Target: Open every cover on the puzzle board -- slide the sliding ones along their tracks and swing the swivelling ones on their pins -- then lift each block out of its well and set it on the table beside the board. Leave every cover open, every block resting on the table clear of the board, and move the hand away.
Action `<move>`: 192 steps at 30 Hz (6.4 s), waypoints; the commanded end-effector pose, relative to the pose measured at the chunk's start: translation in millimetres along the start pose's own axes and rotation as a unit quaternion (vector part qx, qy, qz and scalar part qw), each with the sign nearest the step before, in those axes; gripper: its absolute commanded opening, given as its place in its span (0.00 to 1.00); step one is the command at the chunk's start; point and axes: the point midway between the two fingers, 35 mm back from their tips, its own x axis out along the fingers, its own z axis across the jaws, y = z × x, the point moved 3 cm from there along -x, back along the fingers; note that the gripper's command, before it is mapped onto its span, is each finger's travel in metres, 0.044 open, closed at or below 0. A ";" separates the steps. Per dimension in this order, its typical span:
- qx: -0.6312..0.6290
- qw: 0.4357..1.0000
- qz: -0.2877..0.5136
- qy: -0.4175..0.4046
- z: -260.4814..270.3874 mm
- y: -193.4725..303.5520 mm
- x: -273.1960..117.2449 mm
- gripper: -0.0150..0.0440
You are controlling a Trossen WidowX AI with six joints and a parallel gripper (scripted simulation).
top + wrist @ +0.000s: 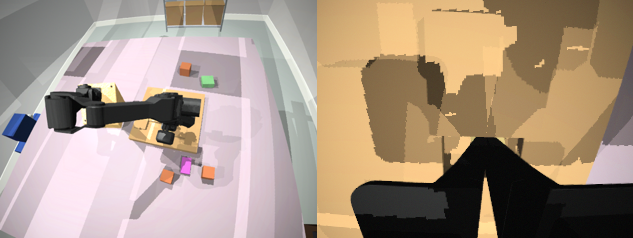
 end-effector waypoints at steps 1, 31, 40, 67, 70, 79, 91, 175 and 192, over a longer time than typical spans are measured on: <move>-0.002 1.000 0.000 -0.003 0.5 -4.2 0.4 0.25; -0.002 1.000 0.000 -0.003 0.8 -29.5 -4.3 0.25; -0.002 1.000 0.000 -0.004 0.9 -31.9 -15.6 0.25; -0.064 0.998 -0.001 -0.003 1.4 -27.9 -45.6 0.25; -0.181 0.984 -0.001 -0.004 1.7 -12.1 -49.2 0.25; -0.510 0.860 -0.001 -0.004 2.7 38.0 -55.8 0.25; -0.710 0.704 -0.001 -0.004 3.2 76.0 -56.6 0.25; -0.710 0.704 -0.001 -0.004 4.5 76.6 1.4 0.25; -0.710 0.704 -0.002 -0.005 20.2 74.5 1.4 0.25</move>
